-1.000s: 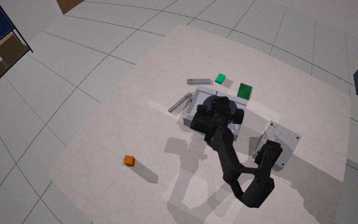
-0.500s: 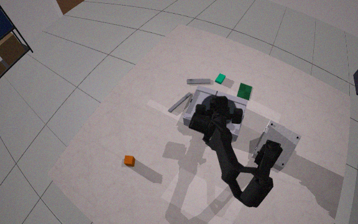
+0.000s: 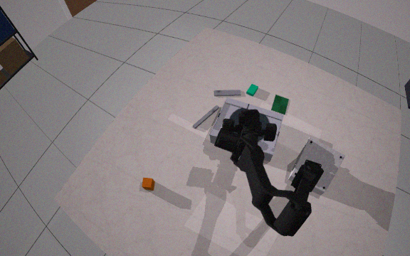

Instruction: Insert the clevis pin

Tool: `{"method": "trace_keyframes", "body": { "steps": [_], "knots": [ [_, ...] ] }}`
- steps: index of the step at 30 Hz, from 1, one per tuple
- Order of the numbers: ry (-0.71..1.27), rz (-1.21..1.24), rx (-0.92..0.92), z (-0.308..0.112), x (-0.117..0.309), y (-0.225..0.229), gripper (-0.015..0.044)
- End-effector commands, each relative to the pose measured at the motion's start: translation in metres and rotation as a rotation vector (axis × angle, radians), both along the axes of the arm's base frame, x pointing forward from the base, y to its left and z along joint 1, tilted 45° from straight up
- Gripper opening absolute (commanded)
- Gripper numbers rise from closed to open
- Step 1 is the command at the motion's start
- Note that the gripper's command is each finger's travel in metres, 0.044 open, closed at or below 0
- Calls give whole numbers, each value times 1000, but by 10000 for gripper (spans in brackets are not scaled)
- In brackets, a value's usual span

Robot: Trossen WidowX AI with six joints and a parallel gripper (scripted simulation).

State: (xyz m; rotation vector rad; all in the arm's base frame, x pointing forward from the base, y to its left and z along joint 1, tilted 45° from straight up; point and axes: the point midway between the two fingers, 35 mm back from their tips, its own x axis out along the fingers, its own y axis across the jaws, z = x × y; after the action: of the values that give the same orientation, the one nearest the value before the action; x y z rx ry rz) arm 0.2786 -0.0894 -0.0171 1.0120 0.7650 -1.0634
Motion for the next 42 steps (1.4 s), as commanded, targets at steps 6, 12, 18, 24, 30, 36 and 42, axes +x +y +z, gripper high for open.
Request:
{"method": "trace_keyframes", "body": {
  "steps": [6,12,18,24,30,36,42],
  "knots": [
    [-2,-1,2,1,4,0,0],
    [-2,-1,2,1,6,1,0],
    [-2,-1,2,2,8,1,0],
    [-2,-1,2,2,10,1,0],
    [-2,-1,2,2,12,1,0],
    [-3,-1,2,3,14,1,0],
    [-3,-1,2,3,16,1,0]
  ]
}}
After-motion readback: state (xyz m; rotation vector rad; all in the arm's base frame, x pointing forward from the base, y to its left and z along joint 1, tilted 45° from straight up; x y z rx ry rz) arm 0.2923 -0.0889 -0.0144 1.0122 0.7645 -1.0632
